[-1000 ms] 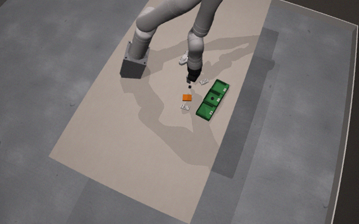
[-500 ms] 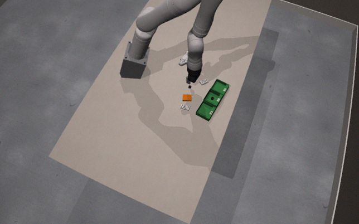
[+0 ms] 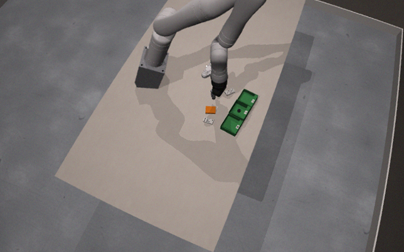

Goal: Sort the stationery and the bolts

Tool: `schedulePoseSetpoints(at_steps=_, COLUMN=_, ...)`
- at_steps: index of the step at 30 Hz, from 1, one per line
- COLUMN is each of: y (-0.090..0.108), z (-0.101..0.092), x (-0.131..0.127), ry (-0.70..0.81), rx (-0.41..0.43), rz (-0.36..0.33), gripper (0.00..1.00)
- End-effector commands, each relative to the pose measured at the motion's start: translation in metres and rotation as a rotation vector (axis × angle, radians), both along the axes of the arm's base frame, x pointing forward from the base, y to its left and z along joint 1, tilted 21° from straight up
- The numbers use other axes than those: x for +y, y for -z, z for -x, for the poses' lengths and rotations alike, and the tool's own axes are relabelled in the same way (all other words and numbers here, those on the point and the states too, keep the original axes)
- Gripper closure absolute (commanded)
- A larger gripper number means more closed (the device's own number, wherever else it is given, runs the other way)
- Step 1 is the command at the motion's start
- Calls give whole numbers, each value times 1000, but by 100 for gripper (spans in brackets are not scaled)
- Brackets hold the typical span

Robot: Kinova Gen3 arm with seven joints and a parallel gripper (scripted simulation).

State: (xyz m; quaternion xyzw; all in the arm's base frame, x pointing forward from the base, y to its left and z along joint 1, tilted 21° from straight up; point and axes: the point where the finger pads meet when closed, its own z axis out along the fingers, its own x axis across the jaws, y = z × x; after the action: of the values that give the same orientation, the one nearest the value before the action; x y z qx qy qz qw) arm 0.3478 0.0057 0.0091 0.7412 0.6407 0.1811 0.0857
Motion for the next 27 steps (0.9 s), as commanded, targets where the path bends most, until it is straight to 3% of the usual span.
schedulePoseSetpoints(at_steps=1, y=21, z=8, x=8, ry=-15, rx=31, rz=1, gripper=36)
schedulePoseSetpoints(at_steps=5, y=33, z=6, x=10, ry=-15, rx=31, rz=0, gripper=36)
schedulePoseSetpoints(at_steps=27, y=32, z=-3, x=6, ry=-15, rx=31, rz=1, gripper=36)
